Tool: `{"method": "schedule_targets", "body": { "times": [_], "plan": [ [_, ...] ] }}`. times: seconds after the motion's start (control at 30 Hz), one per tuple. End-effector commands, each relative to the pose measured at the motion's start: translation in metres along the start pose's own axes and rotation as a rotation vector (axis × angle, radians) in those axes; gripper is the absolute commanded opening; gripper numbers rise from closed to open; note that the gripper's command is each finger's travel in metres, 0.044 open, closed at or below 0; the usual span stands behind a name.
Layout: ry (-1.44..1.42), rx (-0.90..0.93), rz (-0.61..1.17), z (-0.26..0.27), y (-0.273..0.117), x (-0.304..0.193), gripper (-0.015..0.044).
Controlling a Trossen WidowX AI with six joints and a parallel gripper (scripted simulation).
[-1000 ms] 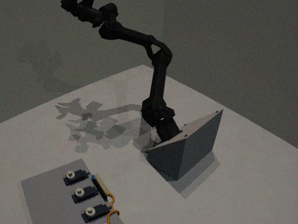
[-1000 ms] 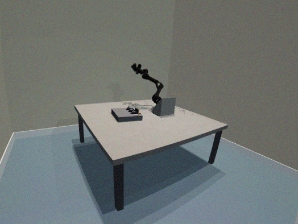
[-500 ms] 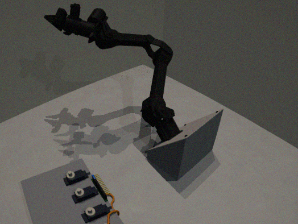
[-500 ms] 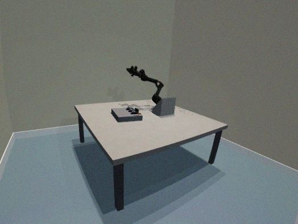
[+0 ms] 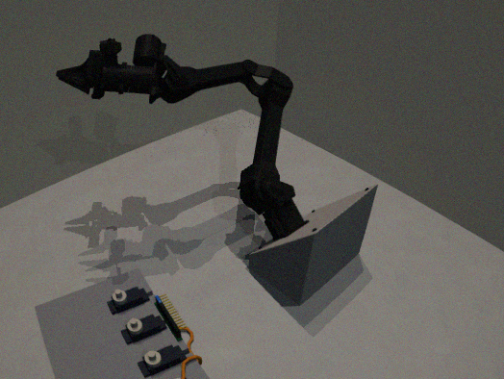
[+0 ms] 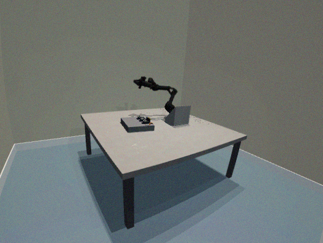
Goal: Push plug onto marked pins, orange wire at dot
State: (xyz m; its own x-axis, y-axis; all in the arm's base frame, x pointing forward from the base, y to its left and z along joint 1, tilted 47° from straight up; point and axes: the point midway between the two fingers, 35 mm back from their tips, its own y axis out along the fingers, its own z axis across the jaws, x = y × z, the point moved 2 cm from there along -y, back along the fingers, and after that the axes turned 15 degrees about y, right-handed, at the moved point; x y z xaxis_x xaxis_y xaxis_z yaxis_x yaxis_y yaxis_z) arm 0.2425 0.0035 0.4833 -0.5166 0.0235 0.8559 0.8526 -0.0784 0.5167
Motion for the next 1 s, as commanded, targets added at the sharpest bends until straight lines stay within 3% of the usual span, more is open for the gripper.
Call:
{"method": "schedule_targets", "body": {
  "times": [0.0, 0.5, 0.97],
  "plan": [
    [0.048, 0.023, 0.111, 0.002, -0.003, -0.04, 0.0115],
    [0.247, 0.021, 0.499, -0.002, -0.035, -0.163, 0.0115],
    [0.011, 0.071, 0.705, 0.013, -0.02, -0.205, 0.0115]
  ]
}}
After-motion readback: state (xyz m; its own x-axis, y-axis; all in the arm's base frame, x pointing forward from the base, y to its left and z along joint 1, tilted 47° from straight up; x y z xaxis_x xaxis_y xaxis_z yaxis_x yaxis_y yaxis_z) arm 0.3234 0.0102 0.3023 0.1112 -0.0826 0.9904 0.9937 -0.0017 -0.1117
